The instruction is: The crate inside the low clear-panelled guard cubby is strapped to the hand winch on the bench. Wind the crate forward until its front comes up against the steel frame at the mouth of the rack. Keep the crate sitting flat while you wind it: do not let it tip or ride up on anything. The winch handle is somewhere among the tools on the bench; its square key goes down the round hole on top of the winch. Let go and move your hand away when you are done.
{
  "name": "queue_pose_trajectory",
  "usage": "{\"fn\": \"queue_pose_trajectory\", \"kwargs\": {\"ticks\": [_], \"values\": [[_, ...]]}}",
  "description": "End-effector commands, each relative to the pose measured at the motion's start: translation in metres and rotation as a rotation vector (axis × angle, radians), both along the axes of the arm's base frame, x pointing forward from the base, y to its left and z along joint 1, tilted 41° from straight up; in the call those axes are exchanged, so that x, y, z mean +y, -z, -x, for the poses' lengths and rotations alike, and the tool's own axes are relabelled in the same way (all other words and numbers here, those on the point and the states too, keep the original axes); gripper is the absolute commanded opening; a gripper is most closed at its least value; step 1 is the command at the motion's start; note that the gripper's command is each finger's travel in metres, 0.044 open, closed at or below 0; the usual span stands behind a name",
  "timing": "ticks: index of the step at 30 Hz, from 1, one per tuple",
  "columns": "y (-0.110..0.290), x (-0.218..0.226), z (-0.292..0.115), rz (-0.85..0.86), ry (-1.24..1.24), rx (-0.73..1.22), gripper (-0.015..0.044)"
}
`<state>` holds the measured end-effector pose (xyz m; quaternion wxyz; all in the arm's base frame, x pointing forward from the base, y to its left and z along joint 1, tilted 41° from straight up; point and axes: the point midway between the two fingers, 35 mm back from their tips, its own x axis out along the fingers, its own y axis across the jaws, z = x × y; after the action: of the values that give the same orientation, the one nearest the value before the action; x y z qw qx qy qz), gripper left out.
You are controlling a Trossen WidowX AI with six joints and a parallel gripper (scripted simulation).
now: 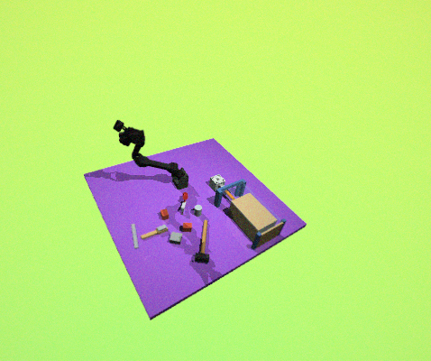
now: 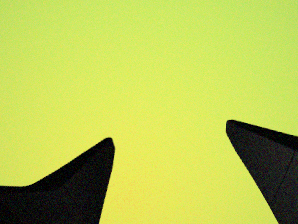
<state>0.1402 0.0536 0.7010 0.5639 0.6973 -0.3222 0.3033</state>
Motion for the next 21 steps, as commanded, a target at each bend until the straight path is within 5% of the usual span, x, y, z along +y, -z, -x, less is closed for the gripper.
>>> {"fn": "queue_pose_trajectory", "kwargs": {"ticks": [1,10,21], "values": [[0.000,0.000,0.000,0.006,0.005,0.000,0.0426],[0.041,0.054,-0.061,0.298,0.118,0.178,0.0440],[0.160,0.101,-0.164,0.710,0.237,0.591,0.0440]]}}
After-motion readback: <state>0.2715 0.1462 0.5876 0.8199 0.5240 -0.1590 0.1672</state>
